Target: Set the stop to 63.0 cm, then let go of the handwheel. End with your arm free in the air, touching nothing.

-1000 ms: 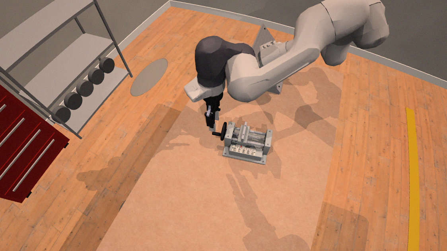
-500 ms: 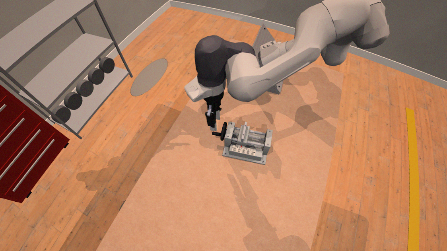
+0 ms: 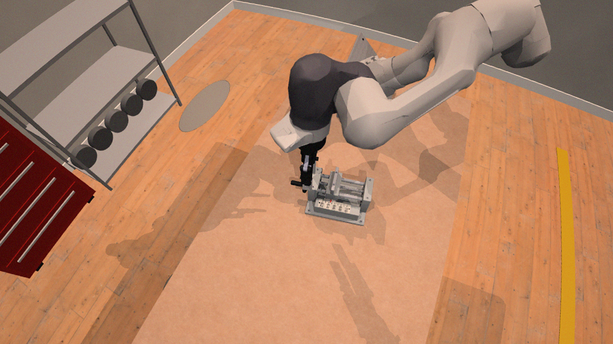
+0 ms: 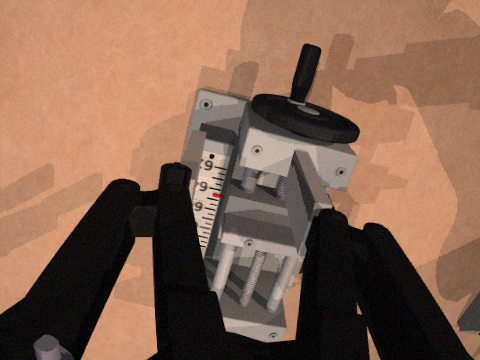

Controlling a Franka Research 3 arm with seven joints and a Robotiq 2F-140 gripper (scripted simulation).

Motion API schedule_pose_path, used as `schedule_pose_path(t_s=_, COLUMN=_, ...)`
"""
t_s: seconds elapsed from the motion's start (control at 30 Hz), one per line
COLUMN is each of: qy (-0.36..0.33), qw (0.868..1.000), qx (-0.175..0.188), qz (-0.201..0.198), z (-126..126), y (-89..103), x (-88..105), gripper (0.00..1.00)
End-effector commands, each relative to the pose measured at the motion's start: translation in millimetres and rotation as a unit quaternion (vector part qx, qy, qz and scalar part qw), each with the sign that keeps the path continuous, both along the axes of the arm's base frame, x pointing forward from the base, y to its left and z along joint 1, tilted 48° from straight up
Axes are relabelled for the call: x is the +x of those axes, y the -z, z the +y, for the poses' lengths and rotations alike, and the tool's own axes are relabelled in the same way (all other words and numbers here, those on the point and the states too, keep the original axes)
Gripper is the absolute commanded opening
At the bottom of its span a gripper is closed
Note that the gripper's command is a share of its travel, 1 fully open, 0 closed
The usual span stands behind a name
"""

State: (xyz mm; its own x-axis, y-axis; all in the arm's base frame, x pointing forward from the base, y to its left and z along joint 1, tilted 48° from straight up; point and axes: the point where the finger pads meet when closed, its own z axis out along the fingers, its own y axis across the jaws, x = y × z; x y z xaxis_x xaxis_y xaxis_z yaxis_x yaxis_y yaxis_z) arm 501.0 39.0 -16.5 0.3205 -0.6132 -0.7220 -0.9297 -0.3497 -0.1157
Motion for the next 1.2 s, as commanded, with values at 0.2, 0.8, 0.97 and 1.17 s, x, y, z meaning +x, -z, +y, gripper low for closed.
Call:
schedule_pose_path(t_s=0.2, qy=0.017, qw=1.0, qx=0.0, qz=0.021, z=36.9, y=-32.8, x=12.1, gripper=0.33)
schedule_pose_path(t_s=0.8, qy=0.017, qw=1.0, qx=0.0, qz=0.021, z=36.9, y=-32.8, x=12.1, gripper=0.33)
schedule_pose_path(t_s=0.97, qy=0.017, qw=1.0, qx=0.0, qz=0.021, z=36.9, y=-32.8, x=12.1, gripper=0.33)
schedule_pose_path(t_s=1.17, qy=0.017, qw=1.0, qx=0.0, qz=0.021, z=36.9, y=-32.8, x=12.1, gripper=0.33)
